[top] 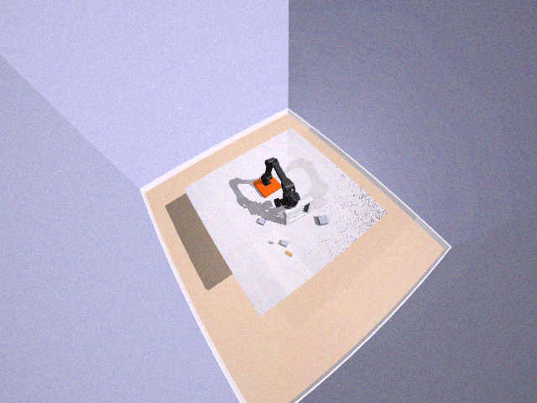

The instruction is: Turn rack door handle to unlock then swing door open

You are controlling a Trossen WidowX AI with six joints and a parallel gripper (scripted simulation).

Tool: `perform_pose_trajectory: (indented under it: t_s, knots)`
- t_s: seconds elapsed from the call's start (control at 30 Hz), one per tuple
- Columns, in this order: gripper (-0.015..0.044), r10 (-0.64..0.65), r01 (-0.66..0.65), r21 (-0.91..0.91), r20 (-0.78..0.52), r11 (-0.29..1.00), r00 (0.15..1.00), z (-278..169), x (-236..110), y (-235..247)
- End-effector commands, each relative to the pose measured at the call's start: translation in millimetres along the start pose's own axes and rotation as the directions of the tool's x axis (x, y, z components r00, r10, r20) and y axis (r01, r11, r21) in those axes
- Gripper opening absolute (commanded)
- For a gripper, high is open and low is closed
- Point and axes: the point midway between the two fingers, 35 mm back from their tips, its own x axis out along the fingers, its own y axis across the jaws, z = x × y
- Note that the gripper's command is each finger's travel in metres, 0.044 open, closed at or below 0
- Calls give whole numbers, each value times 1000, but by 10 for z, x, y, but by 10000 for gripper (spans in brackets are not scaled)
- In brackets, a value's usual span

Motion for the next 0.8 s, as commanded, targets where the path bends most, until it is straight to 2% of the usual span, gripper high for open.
perform_pose_trajectory:
  t_s: [0.0,0.17,0.37,0.57,0.77]
  knots:
    - [12,0,1,183,-1,983,1000,-2,8,0]
    - [12,0,1,417,-1,909,1000,-2,8,0]
    - [12,0,1,664,-1,748,1000,-2,8,0]
    - [12,0,1,853,-1,522,1000,-2,8,0]
    - [12,0,2,968,-1,251,1000,-2,8,0]
